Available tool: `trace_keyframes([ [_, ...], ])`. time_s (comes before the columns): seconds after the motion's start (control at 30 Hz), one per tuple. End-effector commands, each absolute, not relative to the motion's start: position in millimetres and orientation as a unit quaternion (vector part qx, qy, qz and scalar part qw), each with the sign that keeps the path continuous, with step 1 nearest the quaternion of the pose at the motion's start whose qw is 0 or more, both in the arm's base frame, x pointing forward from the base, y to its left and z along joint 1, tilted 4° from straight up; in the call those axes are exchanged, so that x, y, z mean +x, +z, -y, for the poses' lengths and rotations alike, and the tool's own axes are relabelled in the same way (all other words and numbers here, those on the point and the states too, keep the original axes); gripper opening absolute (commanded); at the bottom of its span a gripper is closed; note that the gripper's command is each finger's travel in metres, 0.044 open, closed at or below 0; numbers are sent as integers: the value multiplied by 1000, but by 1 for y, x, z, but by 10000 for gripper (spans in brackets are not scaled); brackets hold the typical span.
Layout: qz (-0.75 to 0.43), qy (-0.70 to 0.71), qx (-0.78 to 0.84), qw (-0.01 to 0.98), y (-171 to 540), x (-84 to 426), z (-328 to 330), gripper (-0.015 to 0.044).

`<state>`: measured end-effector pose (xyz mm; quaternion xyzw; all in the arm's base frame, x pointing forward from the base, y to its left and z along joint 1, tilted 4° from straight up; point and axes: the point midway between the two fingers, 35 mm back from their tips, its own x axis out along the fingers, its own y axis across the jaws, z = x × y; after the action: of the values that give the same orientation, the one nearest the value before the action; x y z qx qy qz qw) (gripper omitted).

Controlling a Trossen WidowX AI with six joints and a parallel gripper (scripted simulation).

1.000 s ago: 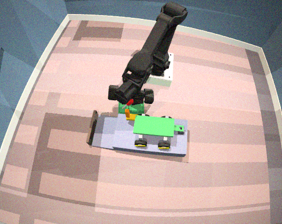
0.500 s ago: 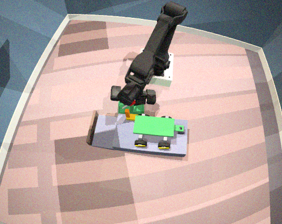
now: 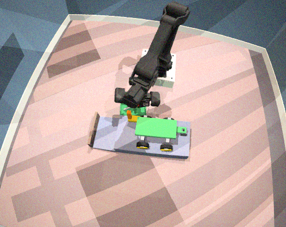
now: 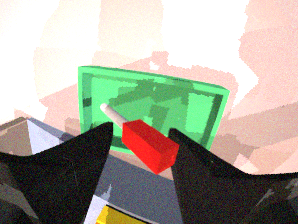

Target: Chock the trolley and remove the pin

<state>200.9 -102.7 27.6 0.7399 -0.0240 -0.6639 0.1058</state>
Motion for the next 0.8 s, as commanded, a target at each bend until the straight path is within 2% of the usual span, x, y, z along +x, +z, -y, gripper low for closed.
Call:
trace_keyframes([
  [0.0,27,-663,740,105,26,201,101,190],
  [0.7,27,-663,740,105,17,201,91,190],
  [0.77,24,-664,740,106,18,201,92,242],
])
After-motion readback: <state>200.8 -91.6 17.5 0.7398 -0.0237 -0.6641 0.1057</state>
